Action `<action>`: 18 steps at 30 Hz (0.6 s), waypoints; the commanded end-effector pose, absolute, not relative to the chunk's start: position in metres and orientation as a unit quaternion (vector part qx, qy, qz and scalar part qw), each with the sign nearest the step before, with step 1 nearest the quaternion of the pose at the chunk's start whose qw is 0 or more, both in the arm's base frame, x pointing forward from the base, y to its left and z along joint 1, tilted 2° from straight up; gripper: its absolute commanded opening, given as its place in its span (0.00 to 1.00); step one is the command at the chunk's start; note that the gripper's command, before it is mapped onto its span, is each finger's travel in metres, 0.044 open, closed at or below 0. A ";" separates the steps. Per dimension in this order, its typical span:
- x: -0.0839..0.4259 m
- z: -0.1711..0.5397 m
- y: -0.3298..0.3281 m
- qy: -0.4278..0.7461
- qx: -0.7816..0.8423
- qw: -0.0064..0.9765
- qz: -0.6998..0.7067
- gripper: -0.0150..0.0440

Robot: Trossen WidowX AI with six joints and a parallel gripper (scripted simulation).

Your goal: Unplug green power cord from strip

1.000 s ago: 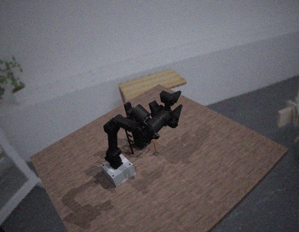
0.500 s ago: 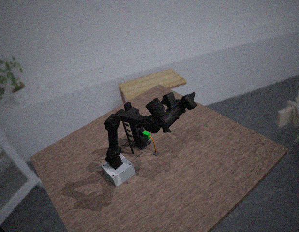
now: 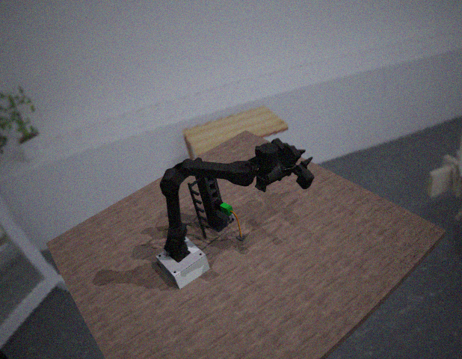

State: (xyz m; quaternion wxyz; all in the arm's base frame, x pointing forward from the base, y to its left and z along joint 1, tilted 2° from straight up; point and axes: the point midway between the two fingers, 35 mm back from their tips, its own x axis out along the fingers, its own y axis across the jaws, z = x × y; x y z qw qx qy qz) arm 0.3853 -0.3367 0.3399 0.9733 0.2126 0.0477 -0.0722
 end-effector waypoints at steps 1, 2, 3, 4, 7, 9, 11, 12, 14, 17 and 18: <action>0.404 0.281 -0.293 0.140 0.369 0.912 -0.111 0.53; 0.406 0.272 -0.284 0.156 0.391 0.899 -0.119 0.53; 0.407 0.262 -0.275 0.174 0.412 0.885 -0.128 0.53; 0.408 0.252 -0.266 0.191 0.432 0.871 -0.137 0.53; 0.405 0.223 -0.237 0.244 0.484 0.823 -0.170 0.53; 0.401 0.204 -0.216 0.280 0.511 0.789 -0.195 0.53; 0.393 0.186 -0.196 0.316 0.533 0.753 -0.222 0.53; 0.388 0.177 -0.185 0.333 0.541 0.735 -0.237 0.53; 0.377 0.161 -0.165 0.368 0.553 0.698 -0.268 0.53; 0.354 0.139 -0.135 0.417 0.558 0.643 -0.320 0.53; 0.346 0.133 -0.126 0.432 0.556 0.624 -0.338 0.53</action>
